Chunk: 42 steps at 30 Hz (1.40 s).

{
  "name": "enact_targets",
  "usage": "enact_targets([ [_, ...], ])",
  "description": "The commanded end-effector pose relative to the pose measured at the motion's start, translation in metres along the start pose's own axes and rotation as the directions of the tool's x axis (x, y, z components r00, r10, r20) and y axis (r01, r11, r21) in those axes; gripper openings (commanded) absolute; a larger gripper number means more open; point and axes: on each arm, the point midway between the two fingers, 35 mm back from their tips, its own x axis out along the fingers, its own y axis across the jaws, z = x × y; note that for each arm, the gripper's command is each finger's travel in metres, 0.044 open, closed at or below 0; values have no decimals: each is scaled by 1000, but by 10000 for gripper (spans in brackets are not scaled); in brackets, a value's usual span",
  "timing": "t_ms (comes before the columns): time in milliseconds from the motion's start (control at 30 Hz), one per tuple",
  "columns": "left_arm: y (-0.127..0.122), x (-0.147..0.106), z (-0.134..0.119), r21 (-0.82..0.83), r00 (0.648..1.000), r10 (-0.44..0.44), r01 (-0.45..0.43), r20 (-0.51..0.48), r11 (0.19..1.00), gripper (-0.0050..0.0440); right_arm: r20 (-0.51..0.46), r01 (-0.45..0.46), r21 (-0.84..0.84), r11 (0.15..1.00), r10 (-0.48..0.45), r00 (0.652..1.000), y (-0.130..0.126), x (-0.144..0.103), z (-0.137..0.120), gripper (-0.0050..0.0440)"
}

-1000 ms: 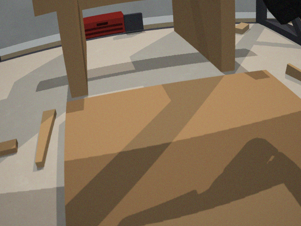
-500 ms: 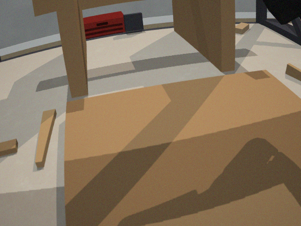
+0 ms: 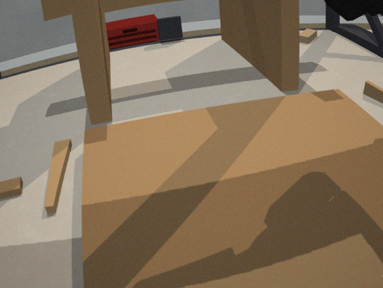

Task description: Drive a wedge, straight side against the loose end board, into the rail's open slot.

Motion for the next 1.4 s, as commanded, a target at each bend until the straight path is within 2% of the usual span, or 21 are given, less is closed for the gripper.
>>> enact_targets([
  [0,-6,-11,12,34,998,-54,53,14,998,271,33,-51,-21,998,52,998,-3,-6,10,271],
  [67,-7,-11,11,46,998,-59,58,9,997,271,34,-63,-28,998,64,997,-2,-5,10,271],
  [333,-24,-32,21,185,985,-175,171,7,968,271,92,-189,-187,964,209,974,22,-18,28,271],
  [533,-40,-53,29,316,959,-284,269,-1,910,271,132,-287,-337,897,347,929,45,-33,42,271],
  [600,-40,-53,29,316,959,-284,269,-1,910,271,132,-287,-337,897,347,929,45,-33,42,271],
  [667,-44,-58,30,355,950,-313,295,-7,887,271,143,-315,-389,866,394,908,53,-40,47,271],
  [800,-59,-85,36,484,907,-421,375,-14,790,271,164,-373,-532,760,525,835,74,-60,57,271],
  [933,-75,-117,38,637,841,-538,441,-48,633,271,159,-403,-695,595,674,721,101,-88,65,271],
  [1033,-80,-128,37,688,815,-575,456,-68,565,271,146,-403,-749,526,724,674,111,-97,66,271],
  [1100,-84,-142,38,729,785,-615,463,-72,504,271,141,-394,-792,467,767,626,118,-110,68,271],
  [1200,-85,-138,36,729,790,-608,464,-83,504,271,135,-397,-791,465,766,629,119,-107,67,271],
  [1267,-88,-154,39,767,755,-650,464,-80,444,271,130,-381,-829,408,805,579,126,-121,69,271],
  [1367,-94,-186,40,843,679,-728,445,-96,304,271,106,-330,-900,283,879,466,139,-148,70,271],
])
